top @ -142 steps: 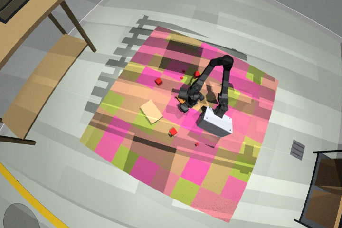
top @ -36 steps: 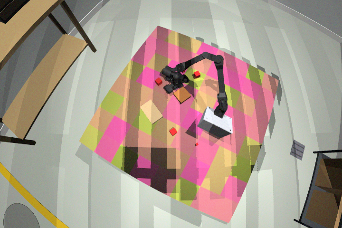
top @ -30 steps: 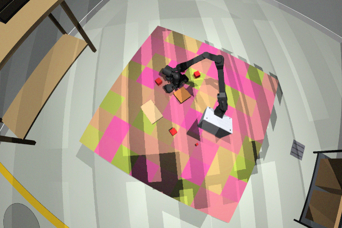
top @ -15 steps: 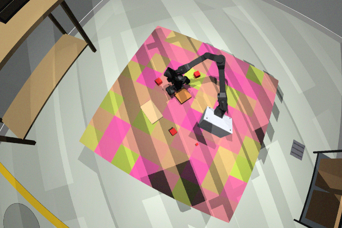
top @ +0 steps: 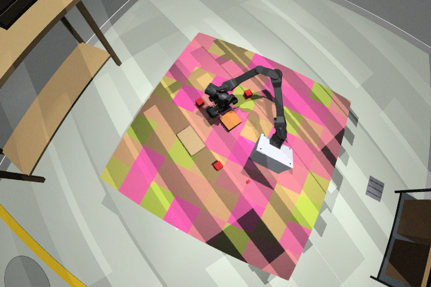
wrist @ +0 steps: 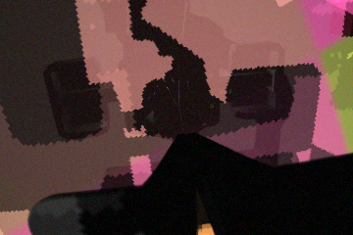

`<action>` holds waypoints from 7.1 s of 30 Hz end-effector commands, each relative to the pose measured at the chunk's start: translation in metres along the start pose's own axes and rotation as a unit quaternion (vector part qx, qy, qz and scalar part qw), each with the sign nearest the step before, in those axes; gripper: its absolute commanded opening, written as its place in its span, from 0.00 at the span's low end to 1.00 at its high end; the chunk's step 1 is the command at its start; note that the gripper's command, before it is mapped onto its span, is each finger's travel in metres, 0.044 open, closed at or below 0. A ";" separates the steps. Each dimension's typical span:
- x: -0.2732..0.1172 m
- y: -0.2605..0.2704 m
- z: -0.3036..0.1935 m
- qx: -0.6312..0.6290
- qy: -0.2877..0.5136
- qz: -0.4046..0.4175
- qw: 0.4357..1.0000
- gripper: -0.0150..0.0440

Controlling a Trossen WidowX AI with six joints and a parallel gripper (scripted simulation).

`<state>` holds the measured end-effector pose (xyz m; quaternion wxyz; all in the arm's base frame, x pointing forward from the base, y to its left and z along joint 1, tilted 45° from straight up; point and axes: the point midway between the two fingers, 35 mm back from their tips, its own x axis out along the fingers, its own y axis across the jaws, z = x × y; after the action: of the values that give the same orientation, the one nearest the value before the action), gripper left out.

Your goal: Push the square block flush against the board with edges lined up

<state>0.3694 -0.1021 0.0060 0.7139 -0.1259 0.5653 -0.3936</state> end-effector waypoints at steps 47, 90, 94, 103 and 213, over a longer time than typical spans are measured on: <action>-0.059 -0.035 -0.011 -0.315 0.000 -0.001 0.949 0.25; 0.000 -0.078 -0.078 -0.710 0.002 -0.002 0.704 0.25; 0.000 -0.073 -0.077 -0.710 0.002 -0.001 0.704 0.25; 0.000 -0.060 -0.075 -0.710 0.001 0.000 0.704 0.25; -0.027 0.010 -0.080 -0.712 0.000 0.001 0.702 0.25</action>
<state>0.2993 -0.0396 0.0077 0.4123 -0.5997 0.6740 0.1267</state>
